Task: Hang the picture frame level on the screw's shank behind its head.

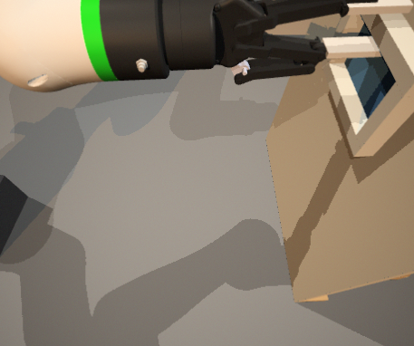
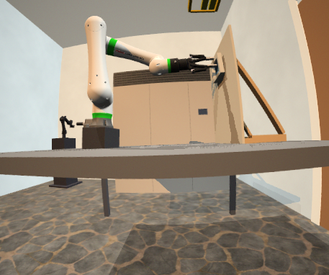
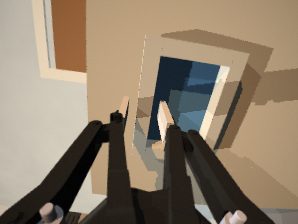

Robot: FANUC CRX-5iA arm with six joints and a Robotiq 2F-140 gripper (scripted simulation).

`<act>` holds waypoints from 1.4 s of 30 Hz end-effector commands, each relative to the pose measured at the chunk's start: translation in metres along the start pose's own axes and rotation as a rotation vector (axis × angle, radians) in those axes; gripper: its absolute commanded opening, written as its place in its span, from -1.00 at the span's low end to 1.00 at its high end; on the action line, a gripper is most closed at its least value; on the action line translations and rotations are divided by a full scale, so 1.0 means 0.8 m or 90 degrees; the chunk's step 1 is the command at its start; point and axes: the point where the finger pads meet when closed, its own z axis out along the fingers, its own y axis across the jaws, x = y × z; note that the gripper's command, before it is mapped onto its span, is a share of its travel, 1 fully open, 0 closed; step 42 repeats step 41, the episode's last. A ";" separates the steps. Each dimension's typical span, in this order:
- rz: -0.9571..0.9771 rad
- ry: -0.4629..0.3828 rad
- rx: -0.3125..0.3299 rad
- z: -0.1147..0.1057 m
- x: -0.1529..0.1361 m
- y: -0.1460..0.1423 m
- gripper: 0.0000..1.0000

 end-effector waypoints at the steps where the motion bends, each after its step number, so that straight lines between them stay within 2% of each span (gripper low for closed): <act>1: 0.000 0.000 0.000 0.000 0.000 0.000 -0.41; 42: 0.000 0.000 0.000 -0.013 0.000 0.000 -0.41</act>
